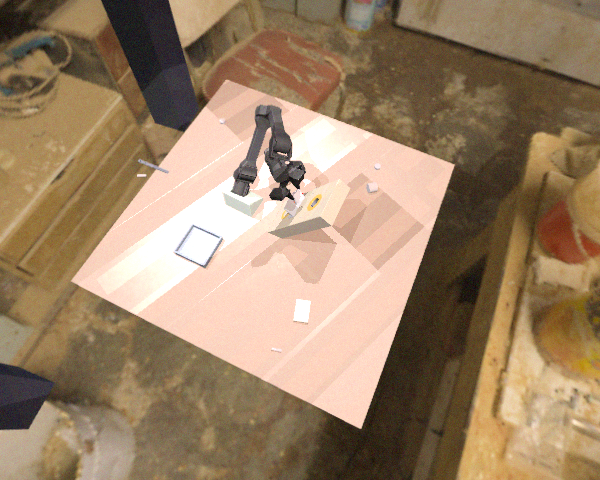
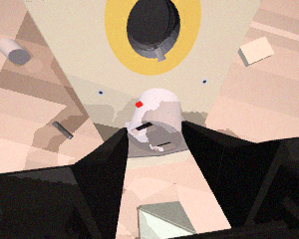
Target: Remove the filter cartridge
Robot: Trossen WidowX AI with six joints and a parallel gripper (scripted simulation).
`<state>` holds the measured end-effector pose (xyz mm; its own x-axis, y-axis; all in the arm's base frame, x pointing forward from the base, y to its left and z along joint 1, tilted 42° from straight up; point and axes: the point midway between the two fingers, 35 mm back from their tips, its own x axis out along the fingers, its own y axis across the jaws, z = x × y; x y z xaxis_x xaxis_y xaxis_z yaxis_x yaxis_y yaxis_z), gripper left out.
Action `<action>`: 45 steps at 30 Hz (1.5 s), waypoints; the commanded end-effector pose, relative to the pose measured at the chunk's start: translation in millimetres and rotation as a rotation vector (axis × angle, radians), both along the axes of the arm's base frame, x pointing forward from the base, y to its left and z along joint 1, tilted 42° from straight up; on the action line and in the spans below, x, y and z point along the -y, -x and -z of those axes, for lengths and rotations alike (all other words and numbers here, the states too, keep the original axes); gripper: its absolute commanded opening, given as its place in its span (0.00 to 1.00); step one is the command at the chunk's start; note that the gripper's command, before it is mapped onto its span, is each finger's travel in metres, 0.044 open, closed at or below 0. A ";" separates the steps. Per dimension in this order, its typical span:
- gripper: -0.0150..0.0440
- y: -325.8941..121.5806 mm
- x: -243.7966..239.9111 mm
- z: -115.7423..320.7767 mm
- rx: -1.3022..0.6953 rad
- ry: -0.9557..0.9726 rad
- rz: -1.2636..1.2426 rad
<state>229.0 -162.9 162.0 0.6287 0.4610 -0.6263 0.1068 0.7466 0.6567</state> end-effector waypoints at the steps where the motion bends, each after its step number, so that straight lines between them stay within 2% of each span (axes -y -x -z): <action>1: 0.25 9.9 10.7 -11.4 0.000 0.012 0.013; 9: 0.25 34.5 27.9 -36.6 0.003 0.022 0.040; 29: 0.25 34.5 88.8 26.9 -0.001 -0.001 -0.021; 30: 0.25 34.3 82.6 20.2 -0.006 -0.005 -0.010; 45: 0.25 99.1 138.4 92.4 -0.435 -0.104 0.398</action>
<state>141.0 -293.9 80.3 0.4910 0.3380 -0.8029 0.5675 0.5751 0.5892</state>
